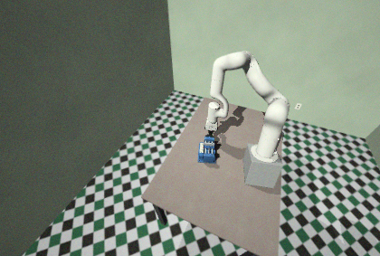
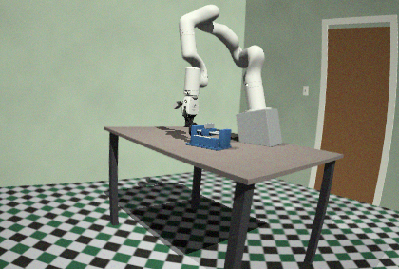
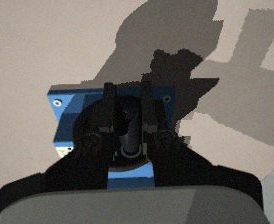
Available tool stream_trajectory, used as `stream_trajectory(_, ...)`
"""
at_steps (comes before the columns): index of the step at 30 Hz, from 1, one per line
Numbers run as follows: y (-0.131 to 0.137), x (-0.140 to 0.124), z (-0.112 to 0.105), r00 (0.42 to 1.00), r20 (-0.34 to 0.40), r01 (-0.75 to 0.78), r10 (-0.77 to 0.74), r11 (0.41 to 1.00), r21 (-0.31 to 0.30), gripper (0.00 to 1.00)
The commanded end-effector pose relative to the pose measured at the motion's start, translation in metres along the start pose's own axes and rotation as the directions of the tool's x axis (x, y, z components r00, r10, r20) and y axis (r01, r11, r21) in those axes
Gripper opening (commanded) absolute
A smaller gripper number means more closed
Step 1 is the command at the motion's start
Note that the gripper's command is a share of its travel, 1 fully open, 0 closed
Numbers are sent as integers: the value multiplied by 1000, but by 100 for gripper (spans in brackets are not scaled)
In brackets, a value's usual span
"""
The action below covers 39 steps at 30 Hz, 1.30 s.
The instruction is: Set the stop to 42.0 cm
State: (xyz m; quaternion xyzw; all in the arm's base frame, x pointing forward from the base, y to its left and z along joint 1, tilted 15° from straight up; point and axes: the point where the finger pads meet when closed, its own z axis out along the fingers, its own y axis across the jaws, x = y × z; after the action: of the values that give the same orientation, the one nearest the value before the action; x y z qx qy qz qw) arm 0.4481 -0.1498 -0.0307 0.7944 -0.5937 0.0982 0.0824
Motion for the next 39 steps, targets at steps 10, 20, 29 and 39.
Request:
stream_trajectory(10,-20,0,0,1000,1,0,0,1000,-2,6)
stream_trajectory(20,-37,0,20,1000,1,0,0,1000,-2,6)
stream_trajectory(29,-35,0,36,1000,1,0,0,1000,-2,6)
stream_trajectory(39,-30,0,44,1000,1,0,0,1000,-2,6)
